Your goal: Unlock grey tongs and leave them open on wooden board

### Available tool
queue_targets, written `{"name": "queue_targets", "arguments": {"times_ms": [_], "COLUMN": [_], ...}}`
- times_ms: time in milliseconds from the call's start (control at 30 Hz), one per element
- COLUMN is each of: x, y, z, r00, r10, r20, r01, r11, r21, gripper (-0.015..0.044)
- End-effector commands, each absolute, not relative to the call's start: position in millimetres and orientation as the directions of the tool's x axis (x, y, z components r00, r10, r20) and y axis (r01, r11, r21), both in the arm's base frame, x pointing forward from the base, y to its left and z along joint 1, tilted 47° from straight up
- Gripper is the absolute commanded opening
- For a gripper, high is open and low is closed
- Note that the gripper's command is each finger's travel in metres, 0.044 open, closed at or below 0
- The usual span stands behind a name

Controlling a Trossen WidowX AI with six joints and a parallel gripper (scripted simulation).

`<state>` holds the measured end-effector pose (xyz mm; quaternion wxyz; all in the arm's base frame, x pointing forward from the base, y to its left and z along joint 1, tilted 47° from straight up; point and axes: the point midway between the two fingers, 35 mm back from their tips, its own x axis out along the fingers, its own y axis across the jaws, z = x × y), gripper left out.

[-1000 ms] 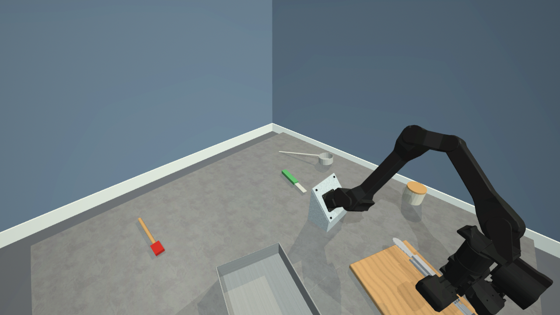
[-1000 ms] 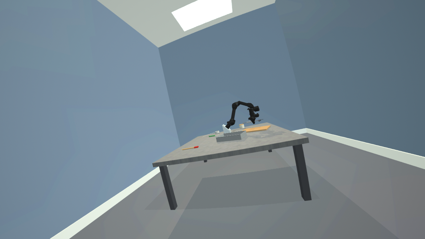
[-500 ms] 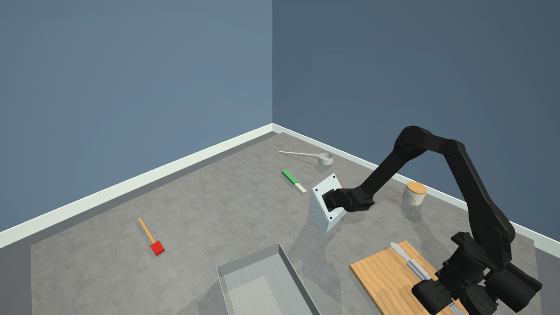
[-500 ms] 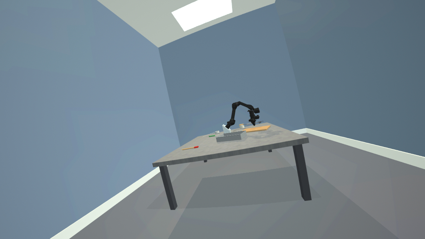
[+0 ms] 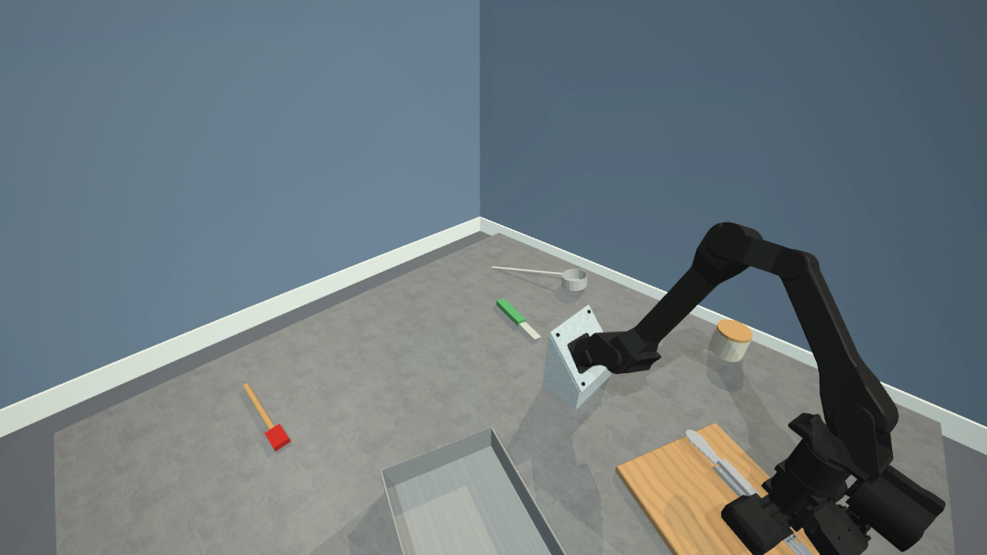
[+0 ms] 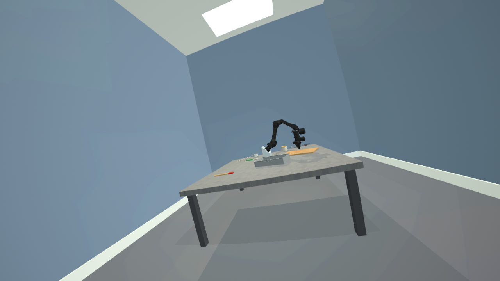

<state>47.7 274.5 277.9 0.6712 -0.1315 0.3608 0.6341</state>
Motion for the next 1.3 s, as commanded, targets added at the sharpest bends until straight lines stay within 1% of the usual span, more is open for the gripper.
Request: {"name": "queue_targets", "arguments": {"times_ms": [0,567,600,700,800,1033,1267], "x": [48,48,48,48,60,113,162], "y": [274,274,274,274,271,244,204], "z": [278,278,278,278,277,277,288], "r00": [-0.064,-0.064,-0.064,-0.064,-0.058,-0.061,-0.084], "r10": [0.756,0.756,0.756,0.755,0.741,0.683,0.691], "r20": [-0.651,-0.651,-0.651,-0.652,-0.669,-0.728,-0.718], "r01": [-0.946,-0.946,-0.946,-0.946,-0.949,-0.95,-0.938], "r11": [0.161,0.161,0.161,0.161,0.167,0.183,0.189], "r21": [0.281,0.281,0.281,0.28,0.268,0.252,0.291], "gripper": [-0.0019,0.0427,0.044,0.044,0.044,0.044,0.044]}}
